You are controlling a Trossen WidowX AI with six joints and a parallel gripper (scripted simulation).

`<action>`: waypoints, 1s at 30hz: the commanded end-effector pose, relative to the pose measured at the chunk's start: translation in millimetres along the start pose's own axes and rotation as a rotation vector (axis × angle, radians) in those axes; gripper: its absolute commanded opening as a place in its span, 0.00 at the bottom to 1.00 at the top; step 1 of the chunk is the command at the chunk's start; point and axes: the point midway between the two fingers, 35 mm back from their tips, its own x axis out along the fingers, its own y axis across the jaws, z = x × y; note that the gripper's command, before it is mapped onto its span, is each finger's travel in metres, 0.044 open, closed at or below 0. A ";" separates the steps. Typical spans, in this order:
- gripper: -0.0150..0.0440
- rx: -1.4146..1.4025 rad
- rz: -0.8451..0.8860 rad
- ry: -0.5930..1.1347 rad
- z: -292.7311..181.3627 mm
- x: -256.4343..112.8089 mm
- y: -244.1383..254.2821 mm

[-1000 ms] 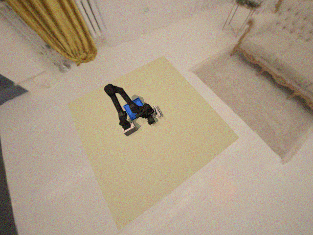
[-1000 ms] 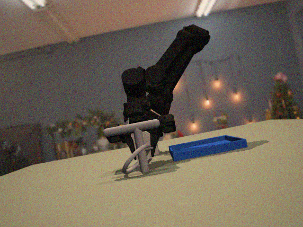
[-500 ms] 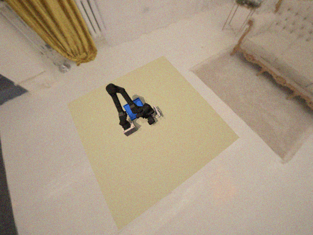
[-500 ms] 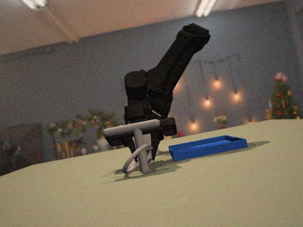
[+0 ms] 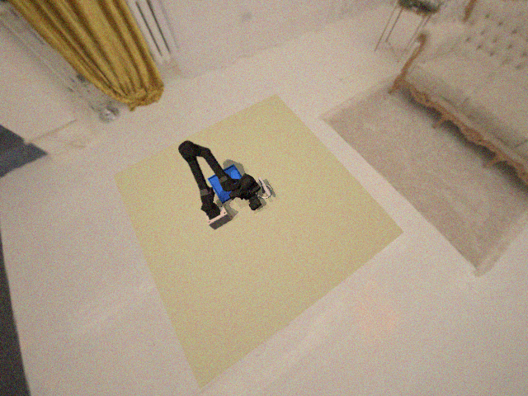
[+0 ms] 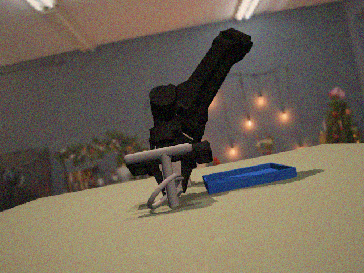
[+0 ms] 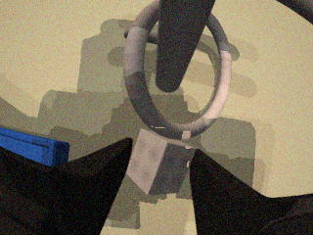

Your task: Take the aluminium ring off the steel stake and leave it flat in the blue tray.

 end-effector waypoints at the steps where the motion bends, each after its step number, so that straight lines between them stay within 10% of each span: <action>1: 0.37 -0.001 0.000 0.000 0.1 0.0 0.1; 30: 0.25 0.005 -0.007 0.011 10.1 -21.1 -1.2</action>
